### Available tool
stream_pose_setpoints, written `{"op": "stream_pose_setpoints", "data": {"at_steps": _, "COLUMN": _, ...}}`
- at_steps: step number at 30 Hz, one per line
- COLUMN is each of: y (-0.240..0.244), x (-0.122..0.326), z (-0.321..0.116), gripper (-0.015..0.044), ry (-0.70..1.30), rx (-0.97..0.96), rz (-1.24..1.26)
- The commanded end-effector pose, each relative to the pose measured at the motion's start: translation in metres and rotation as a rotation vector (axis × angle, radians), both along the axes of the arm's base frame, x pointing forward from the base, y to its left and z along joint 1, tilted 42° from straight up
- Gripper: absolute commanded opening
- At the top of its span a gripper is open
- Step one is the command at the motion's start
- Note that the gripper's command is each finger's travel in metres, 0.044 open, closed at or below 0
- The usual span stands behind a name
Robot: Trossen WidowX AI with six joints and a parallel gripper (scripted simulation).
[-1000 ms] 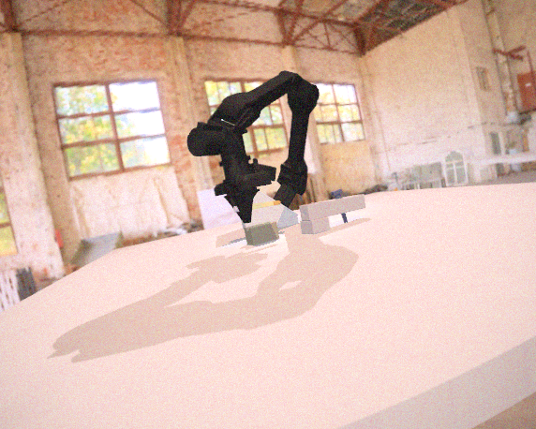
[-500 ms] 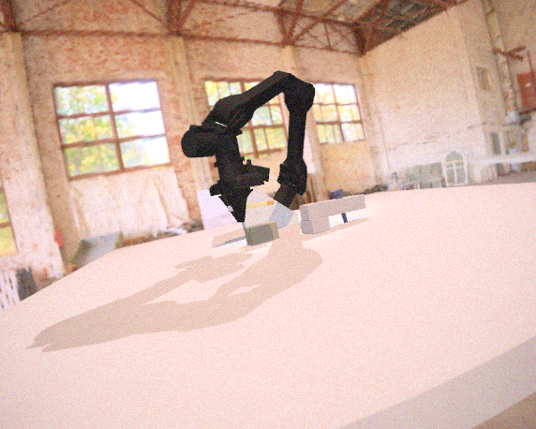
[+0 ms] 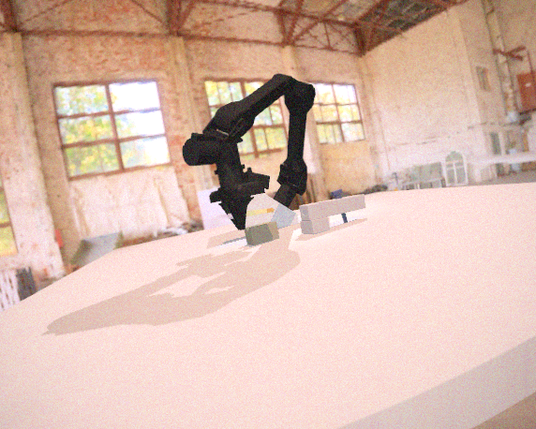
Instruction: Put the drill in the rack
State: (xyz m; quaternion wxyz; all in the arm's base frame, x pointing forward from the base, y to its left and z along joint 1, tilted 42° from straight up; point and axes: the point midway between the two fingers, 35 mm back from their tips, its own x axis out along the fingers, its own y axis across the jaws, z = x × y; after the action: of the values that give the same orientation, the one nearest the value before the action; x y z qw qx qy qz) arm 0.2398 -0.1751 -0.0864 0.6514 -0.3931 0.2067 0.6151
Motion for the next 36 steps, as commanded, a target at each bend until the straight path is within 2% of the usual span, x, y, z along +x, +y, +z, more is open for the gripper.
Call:
{"op": "stream_pose_setpoints", "data": {"at_steps": 1, "y": 0.006, "x": 0.0, "z": -0.006, "gripper": 0.0, "ry": 0.005, "rx": 0.007, "rz": -0.007}}
{"op": "stream_pose_setpoints", "data": {"at_steps": 30, "y": 0.023, "x": 0.005, "z": -0.026, "gripper": 0.0, "ry": 0.004, "rx": 0.008, "rz": -0.007}}
{"op": "stream_pose_setpoints", "data": {"at_steps": 36, "y": 0.019, "x": 0.005, "z": -0.022, "gripper": 0.0157, "ry": 0.0, "rx": 0.001, "rz": -0.001}}
